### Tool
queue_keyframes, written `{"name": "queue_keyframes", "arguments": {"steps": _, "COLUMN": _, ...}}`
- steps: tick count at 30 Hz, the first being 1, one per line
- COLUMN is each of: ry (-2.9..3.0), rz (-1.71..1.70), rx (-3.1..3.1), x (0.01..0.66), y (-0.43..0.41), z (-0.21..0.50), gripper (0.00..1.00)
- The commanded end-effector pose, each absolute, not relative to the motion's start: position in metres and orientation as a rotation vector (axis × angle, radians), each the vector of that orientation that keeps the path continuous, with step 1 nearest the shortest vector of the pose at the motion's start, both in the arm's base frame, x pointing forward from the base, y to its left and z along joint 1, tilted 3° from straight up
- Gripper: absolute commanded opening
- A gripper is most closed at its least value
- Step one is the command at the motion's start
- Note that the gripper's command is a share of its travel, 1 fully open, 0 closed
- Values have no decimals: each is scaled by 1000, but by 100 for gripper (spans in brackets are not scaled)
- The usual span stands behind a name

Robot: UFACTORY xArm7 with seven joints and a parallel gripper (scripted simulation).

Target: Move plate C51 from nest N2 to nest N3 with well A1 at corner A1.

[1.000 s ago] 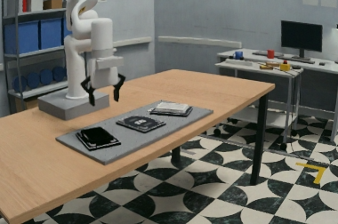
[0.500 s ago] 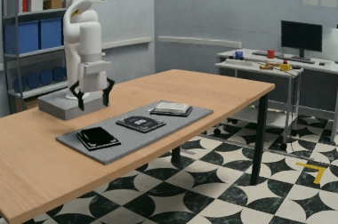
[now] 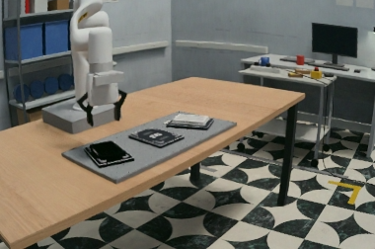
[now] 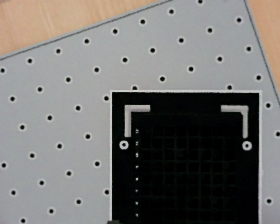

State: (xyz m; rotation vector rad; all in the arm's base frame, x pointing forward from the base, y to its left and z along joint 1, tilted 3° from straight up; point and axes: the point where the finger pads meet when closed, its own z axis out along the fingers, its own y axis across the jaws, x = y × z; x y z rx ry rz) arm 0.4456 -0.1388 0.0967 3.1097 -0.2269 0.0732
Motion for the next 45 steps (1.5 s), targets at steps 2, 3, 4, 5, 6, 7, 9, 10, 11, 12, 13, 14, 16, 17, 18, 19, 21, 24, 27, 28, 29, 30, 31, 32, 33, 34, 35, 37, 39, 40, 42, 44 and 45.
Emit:
{"name": "queue_keyframes", "arguments": {"steps": 2, "ry": -227, "rz": 83, "rx": 3108, "x": 448, "y": -140, "z": 93, "gripper": 100}}
{"name": "queue_keyframes", "arguments": {"steps": 3, "ry": -227, "rz": 83, "rx": 3108, "x": 448, "y": -140, "z": 92, "gripper": 100}}
{"name": "queue_keyframes", "arguments": {"steps": 4, "ry": -227, "rz": 83, "rx": 3108, "x": 448, "y": -140, "z": 90, "gripper": 100}}
{"name": "queue_keyframes", "arguments": {"steps": 5, "ry": -227, "rz": 83, "rx": 3108, "x": 448, "y": -140, "z": 88, "gripper": 100}}
{"name": "queue_keyframes", "arguments": {"steps": 6, "ry": -227, "rz": 83, "rx": 3108, "x": 448, "y": -140, "z": 87, "gripper": 100}}
{"name": "queue_keyframes", "arguments": {"steps": 7, "ry": -227, "rz": 83, "rx": 3108, "x": 448, "y": -140, "z": 85, "gripper": 100}}
{"name": "queue_keyframes", "arguments": {"steps": 9, "ry": -227, "rz": 83, "rx": 3108, "x": 449, "y": -140, "z": 82, "gripper": 100}}
{"name": "queue_keyframes", "arguments": {"steps": 10, "ry": -227, "rz": 83, "rx": 3108, "x": 449, "y": -140, "z": 80, "gripper": 100}}
{"name": "queue_keyframes", "arguments": {"steps": 11, "ry": -227, "rz": 83, "rx": 3108, "x": 449, "y": -140, "z": 78, "gripper": 100}}
{"name": "queue_keyframes", "arguments": {"steps": 12, "ry": -227, "rz": 83, "rx": 3108, "x": 449, "y": -140, "z": 77, "gripper": 100}}
{"name": "queue_keyframes", "arguments": {"steps": 13, "ry": -227, "rz": 83, "rx": 3108, "x": 449, "y": -140, "z": 75, "gripper": 100}}
{"name": "queue_keyframes", "arguments": {"steps": 14, "ry": -227, "rz": 83, "rx": 3108, "x": 449, "y": -140, "z": 73, "gripper": 100}}
{"name": "queue_keyframes", "arguments": {"steps": 16, "ry": -227, "rz": 83, "rx": 3108, "x": 449, "y": -140, "z": 72, "gripper": 100}}
{"name": "queue_keyframes", "arguments": {"steps": 17, "ry": -227, "rz": 83, "rx": 3108, "x": 449, "y": -140, "z": 72, "gripper": 100}}
{"name": "queue_keyframes", "arguments": {"steps": 18, "ry": -227, "rz": 83, "rx": 3108, "x": 449, "y": -140, "z": 70, "gripper": 100}}
{"name": "queue_keyframes", "arguments": {"steps": 19, "ry": -227, "rz": 83, "rx": 3108, "x": 449, "y": -140, "z": 68, "gripper": 100}}
{"name": "queue_keyframes", "arguments": {"steps": 21, "ry": -227, "rz": 83, "rx": 3108, "x": 449, "y": -140, "z": 65, "gripper": 100}}
{"name": "queue_keyframes", "arguments": {"steps": 24, "ry": -227, "rz": 83, "rx": 3108, "x": 450, "y": -141, "z": 60, "gripper": 100}}
{"name": "queue_keyframes", "arguments": {"steps": 27, "ry": -227, "rz": 83, "rx": 3108, "x": 450, "y": -141, "z": 55, "gripper": 100}}
{"name": "queue_keyframes", "arguments": {"steps": 28, "ry": -227, "rz": 83, "rx": 3108, "x": 450, "y": -141, "z": 53, "gripper": 100}}
{"name": "queue_keyframes", "arguments": {"steps": 29, "ry": -227, "rz": 83, "rx": 3108, "x": 450, "y": -141, "z": 52, "gripper": 100}}
{"name": "queue_keyframes", "arguments": {"steps": 30, "ry": -227, "rz": 83, "rx": 3108, "x": 450, "y": -141, "z": 50, "gripper": 100}}
{"name": "queue_keyframes", "arguments": {"steps": 31, "ry": -227, "rz": 83, "rx": 3108, "x": 450, "y": -141, "z": 48, "gripper": 100}}
{"name": "queue_keyframes", "arguments": {"steps": 32, "ry": -227, "rz": 83, "rx": 3108, "x": 450, "y": -141, "z": 47, "gripper": 100}}
{"name": "queue_keyframes", "arguments": {"steps": 33, "ry": -227, "rz": 83, "rx": 3108, "x": 450, "y": -141, "z": 47, "gripper": 100}}
{"name": "queue_keyframes", "arguments": {"steps": 34, "ry": -227, "rz": 83, "rx": 3108, "x": 450, "y": -141, "z": 47, "gripper": 100}}
{"name": "queue_keyframes", "arguments": {"steps": 35, "ry": -227, "rz": 83, "rx": 3108, "x": 450, "y": -141, "z": 45, "gripper": 100}}
{"name": "queue_keyframes", "arguments": {"steps": 37, "ry": -227, "rz": 83, "rx": 3108, "x": 451, "y": -141, "z": 42, "gripper": 100}}
{"name": "queue_keyframes", "arguments": {"steps": 39, "ry": -227, "rz": 83, "rx": 3108, "x": 451, "y": -141, "z": 38, "gripper": 100}}
{"name": "queue_keyframes", "arguments": {"steps": 40, "ry": -227, "rz": 83, "rx": 3108, "x": 451, "y": -141, "z": 37, "gripper": 100}}
{"name": "queue_keyframes", "arguments": {"steps": 42, "ry": -227, "rz": 83, "rx": 3108, "x": 451, "y": -141, "z": 33, "gripper": 100}}
{"name": "queue_keyframes", "arguments": {"steps": 44, "ry": -227, "rz": 83, "rx": 3108, "x": 451, "y": -141, "z": 30, "gripper": 100}}
{"name": "queue_keyframes", "arguments": {"steps": 45, "ry": -227, "rz": 83, "rx": 3108, "x": 451, "y": -141, "z": 28, "gripper": 100}}
